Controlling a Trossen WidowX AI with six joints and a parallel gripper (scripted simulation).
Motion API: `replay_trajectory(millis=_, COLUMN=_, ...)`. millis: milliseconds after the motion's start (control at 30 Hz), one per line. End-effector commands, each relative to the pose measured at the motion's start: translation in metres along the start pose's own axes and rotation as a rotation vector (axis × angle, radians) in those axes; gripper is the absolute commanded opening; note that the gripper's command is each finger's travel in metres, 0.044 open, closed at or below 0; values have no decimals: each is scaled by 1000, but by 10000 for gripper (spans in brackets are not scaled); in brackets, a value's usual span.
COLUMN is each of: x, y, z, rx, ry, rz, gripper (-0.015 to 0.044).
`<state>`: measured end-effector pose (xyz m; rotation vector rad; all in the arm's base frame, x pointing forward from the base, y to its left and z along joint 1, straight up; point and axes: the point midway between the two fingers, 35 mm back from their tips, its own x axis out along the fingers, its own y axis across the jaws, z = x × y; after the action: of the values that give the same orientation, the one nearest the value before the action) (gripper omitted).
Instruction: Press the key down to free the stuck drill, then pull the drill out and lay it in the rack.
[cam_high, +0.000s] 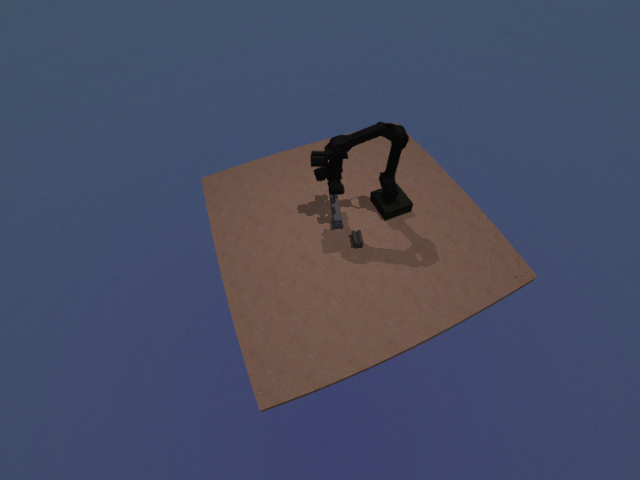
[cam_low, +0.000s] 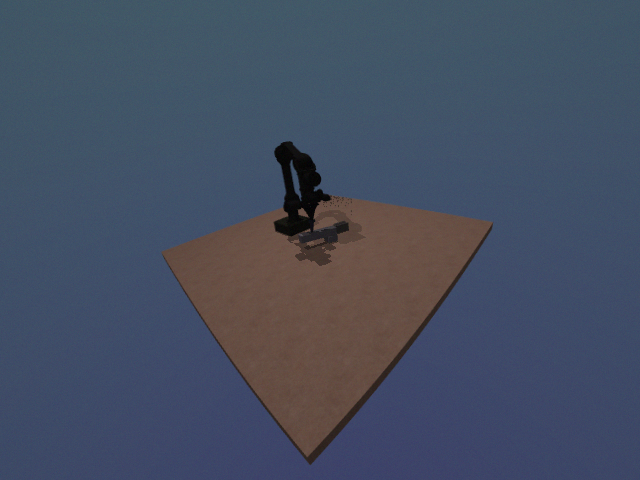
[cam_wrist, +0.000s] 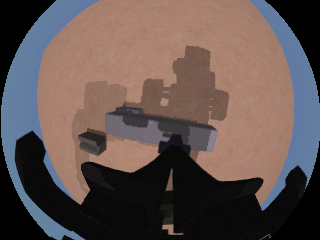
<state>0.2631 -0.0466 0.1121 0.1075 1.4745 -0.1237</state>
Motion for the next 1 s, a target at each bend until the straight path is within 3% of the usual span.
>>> replay_trajectory(millis=0, x=23, y=-1, z=-12, rx=2, ry=72, rz=-1, gripper=0)
replay_trajectory(millis=967, x=28, y=-2, z=-13, rx=2, ry=72, rz=-1, gripper=0)
